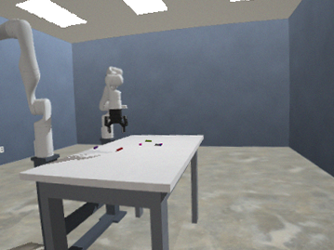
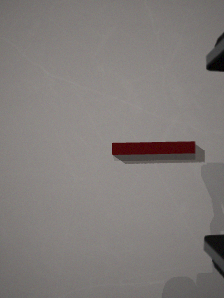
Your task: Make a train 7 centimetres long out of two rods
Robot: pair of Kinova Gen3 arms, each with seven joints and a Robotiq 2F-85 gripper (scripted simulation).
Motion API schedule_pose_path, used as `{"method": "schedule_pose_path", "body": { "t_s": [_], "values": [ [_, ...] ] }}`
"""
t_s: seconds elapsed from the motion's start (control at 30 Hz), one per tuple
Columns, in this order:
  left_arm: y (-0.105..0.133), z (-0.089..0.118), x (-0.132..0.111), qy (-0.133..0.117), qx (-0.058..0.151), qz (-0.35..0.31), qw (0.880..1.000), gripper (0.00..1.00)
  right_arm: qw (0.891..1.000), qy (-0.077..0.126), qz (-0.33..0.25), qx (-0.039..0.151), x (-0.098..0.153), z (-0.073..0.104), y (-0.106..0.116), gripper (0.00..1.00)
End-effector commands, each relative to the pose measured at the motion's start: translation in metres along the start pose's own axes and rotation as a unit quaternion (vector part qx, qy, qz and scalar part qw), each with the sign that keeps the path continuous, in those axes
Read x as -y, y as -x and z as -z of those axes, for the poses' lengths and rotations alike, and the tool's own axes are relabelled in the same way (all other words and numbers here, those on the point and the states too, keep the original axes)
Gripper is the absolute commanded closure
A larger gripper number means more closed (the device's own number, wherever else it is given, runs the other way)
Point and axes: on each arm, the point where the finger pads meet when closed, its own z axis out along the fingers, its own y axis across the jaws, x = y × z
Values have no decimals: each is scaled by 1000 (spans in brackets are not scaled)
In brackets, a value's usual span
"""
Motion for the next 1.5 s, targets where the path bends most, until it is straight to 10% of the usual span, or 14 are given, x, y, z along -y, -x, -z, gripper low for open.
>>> {"method": "schedule_pose_path", "body": {
  "t_s": [0.0, 0.73, 0.93, 0.97, 1.47],
  "values": [
    [-30, -3, -20, 3, 4, -7, 1000, 2, 1000, 0, 0, 1, 0, 1, 0, 2],
    [-196, -25, -66, 2, 3, -38, 999, 2, 1000, 0, 0, 1, 0, 1, 0, 2],
    [-207, -26, -66, 1, 3, -40, 999, 2, 1000, 0, 0, 1, 0, 1, 0, 2],
    [-207, -26, -66, 1, 3, -40, 999, 685, 1000, 0, 0, 1, 0, 1, 0, 2],
    [-207, -26, -66, 1, 3, -40, 999, 685, 1000, 0, 0, 1, 0, 1, 0, 2]
  ]
}}
